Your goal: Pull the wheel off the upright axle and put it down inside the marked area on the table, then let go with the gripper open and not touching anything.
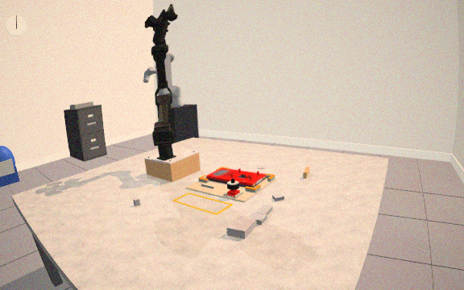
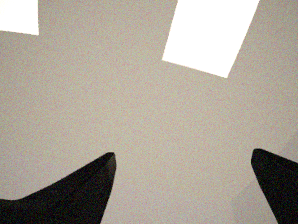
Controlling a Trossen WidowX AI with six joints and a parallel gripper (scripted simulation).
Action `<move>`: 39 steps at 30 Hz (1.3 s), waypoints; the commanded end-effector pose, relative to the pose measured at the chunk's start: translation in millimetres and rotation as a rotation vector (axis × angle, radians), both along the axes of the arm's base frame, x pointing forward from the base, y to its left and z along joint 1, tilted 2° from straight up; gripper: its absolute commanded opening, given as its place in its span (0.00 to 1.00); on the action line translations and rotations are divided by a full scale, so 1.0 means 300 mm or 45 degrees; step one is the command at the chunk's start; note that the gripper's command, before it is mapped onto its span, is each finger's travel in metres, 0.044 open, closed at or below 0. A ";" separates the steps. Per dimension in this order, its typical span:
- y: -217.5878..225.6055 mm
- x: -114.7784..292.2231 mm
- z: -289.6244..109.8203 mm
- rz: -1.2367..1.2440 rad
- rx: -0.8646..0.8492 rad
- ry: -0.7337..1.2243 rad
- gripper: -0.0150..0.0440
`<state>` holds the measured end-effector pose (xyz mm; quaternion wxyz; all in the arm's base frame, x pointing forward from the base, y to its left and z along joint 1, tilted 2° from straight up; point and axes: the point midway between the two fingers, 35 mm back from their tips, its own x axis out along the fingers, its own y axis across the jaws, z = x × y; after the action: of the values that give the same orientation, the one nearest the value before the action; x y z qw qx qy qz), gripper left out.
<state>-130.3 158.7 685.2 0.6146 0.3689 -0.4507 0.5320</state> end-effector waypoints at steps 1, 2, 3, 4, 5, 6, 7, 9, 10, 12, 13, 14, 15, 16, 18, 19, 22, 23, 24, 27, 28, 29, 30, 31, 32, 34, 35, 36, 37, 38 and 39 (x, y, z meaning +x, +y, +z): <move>-0.005 0.004 0.002 0.000 0.004 0.004 0.89; -0.018 0.016 0.008 0.001 0.017 0.016 0.84; -0.041 0.037 0.017 0.003 0.038 0.037 0.80; -0.067 0.063 0.027 0.004 0.064 0.061 0.76; -0.094 0.089 0.036 0.006 0.089 0.086 0.76; -0.120 0.115 0.045 0.007 0.113 0.112 0.76; -0.146 0.142 0.052 0.008 0.138 0.137 0.76; -0.197 0.196 0.065 0.010 0.186 0.189 0.76; -0.223 0.224 0.070 0.011 0.209 0.216 0.76; -0.268 0.276 0.076 -0.002 0.249 0.261 0.76; -0.290 0.302 0.078 -0.008 0.268 0.284 0.76; -0.311 0.329 0.079 -0.014 0.287 0.307 0.76; -0.333 0.356 0.080 -0.021 0.305 0.331 0.76; -0.354 0.383 0.080 -0.028 0.324 0.355 0.76; -0.395 0.437 0.078 -0.042 0.358 0.404 0.76; -0.415 0.464 0.076 -0.049 0.375 0.429 0.76; -0.474 0.549 0.066 -0.055 0.428 0.511 0.76; -0.495 0.581 0.061 -0.055 0.448 0.542 0.76; -0.515 0.612 0.055 -0.056 0.467 0.573 0.76; -0.573 0.708 0.033 -0.058 0.522 0.669 0.76; -0.591 0.740 0.024 -0.059 0.539 0.702 0.76; -0.608 0.771 0.013 -0.060 0.556 0.734 0.76; -0.625 0.803 0.003 -0.062 0.573 0.767 0.76; -0.640 0.833 -0.009 -0.059 0.589 0.799 0.76; -0.654 0.862 -0.021 -0.057 0.604 0.830 0.76; -0.680 0.920 -0.047 -0.052 0.634 0.893 0.76; -0.691 0.948 -0.061 -0.051 0.648 0.925 0.76; -0.703 0.977 -0.076 -0.049 0.662 0.957 0.76; -0.713 1.006 -0.091 -0.048 0.675 0.989 0.76; -0.723 1.034 -0.107 -0.047 0.688 1.022 0.76; -0.733 1.062 -0.123 -0.046 0.700 1.055 0.76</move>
<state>165.7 -52.6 661.2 0.6307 0.6743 -0.3171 0.2167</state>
